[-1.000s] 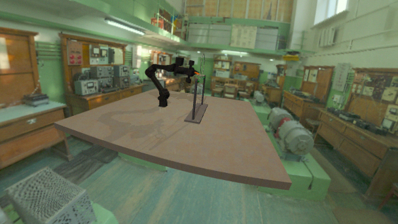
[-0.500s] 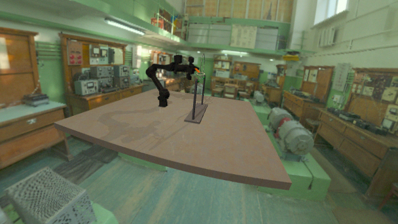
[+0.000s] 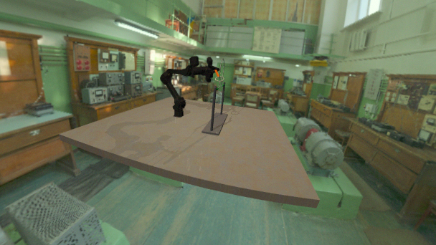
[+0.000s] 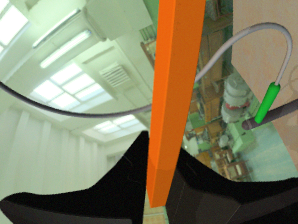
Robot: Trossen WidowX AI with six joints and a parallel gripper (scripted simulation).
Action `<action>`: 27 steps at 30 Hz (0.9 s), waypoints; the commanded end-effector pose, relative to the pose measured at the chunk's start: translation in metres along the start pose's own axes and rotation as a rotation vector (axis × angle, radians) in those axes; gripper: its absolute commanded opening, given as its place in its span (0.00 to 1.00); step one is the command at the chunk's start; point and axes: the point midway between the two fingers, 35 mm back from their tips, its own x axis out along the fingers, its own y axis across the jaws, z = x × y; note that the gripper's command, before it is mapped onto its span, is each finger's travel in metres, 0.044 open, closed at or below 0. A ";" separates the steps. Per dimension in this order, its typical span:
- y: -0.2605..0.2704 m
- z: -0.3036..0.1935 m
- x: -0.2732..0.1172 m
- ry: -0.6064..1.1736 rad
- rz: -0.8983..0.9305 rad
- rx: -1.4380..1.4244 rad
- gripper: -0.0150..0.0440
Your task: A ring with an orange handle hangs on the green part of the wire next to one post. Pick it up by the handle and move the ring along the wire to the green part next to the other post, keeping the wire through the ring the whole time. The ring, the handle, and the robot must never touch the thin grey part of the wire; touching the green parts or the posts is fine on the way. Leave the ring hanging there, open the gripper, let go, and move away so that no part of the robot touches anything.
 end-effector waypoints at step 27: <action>0.030 0.004 -0.002 -0.018 0.001 -0.006 0.00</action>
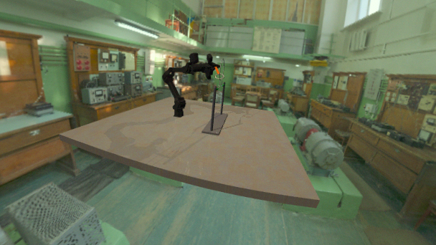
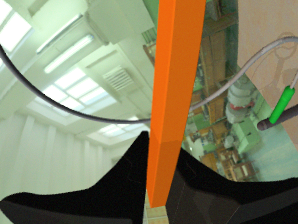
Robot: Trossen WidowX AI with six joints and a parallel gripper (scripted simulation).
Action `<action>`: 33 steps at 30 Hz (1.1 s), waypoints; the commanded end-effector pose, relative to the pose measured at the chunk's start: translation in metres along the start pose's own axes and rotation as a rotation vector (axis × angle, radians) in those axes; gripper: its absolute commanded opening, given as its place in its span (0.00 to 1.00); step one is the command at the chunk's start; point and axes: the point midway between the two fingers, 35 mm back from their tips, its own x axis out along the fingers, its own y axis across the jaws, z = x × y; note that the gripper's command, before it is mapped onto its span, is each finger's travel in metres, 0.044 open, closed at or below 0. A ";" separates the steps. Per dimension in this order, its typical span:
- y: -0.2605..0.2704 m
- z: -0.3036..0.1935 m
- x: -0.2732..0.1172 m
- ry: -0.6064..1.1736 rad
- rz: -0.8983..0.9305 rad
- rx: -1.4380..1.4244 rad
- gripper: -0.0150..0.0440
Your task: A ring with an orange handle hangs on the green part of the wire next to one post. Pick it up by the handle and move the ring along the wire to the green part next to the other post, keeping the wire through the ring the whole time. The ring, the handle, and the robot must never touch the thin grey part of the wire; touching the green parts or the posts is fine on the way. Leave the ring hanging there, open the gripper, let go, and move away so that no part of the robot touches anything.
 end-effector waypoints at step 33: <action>-0.012 0.001 0.001 -0.037 -0.193 -0.341 0.00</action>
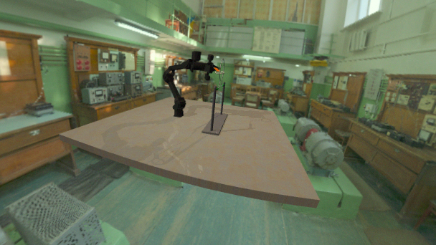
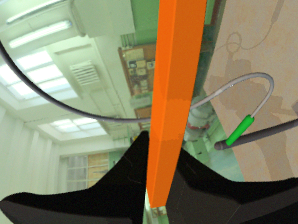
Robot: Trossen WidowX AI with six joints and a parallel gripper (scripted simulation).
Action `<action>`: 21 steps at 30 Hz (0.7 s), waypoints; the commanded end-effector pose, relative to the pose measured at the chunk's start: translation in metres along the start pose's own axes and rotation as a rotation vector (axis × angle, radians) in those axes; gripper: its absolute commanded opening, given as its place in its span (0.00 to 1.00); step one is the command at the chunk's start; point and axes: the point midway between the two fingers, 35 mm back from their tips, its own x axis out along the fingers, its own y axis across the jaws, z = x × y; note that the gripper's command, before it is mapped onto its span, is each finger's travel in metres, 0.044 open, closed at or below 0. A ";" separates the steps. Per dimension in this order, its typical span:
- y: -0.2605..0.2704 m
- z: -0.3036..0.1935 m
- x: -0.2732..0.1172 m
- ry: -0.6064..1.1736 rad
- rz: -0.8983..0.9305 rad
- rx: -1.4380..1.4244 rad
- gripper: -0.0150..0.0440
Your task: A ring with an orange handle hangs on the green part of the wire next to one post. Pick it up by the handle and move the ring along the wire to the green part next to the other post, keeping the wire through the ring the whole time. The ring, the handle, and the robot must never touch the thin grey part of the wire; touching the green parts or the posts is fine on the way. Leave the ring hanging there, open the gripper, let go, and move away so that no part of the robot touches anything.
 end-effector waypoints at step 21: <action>-0.008 0.001 0.001 -0.026 -0.118 -0.216 0.00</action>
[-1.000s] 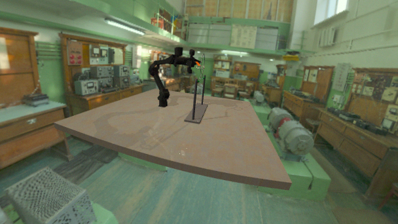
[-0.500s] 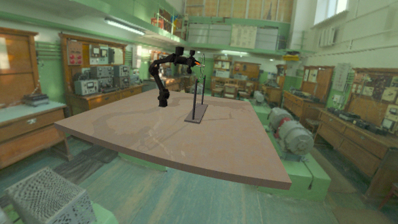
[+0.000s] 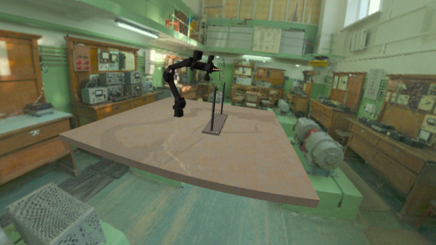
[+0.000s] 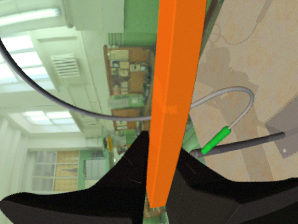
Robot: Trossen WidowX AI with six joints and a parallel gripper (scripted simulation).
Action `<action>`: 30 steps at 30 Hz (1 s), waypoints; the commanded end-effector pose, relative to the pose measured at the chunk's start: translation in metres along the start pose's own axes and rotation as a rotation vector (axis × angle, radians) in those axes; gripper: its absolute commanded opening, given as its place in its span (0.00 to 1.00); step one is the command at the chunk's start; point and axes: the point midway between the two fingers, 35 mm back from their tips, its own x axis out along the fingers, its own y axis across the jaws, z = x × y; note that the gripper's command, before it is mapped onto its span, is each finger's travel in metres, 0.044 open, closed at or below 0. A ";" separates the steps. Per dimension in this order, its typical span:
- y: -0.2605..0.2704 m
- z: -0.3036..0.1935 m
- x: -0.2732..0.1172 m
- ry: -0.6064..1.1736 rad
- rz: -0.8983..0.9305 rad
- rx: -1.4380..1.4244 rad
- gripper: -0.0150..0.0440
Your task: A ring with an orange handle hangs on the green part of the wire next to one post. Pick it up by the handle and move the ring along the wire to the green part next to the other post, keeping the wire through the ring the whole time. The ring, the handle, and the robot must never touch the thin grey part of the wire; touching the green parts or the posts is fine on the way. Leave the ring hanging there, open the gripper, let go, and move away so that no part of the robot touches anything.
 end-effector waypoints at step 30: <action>-0.013 0.003 0.001 -0.046 -0.181 -0.321 0.00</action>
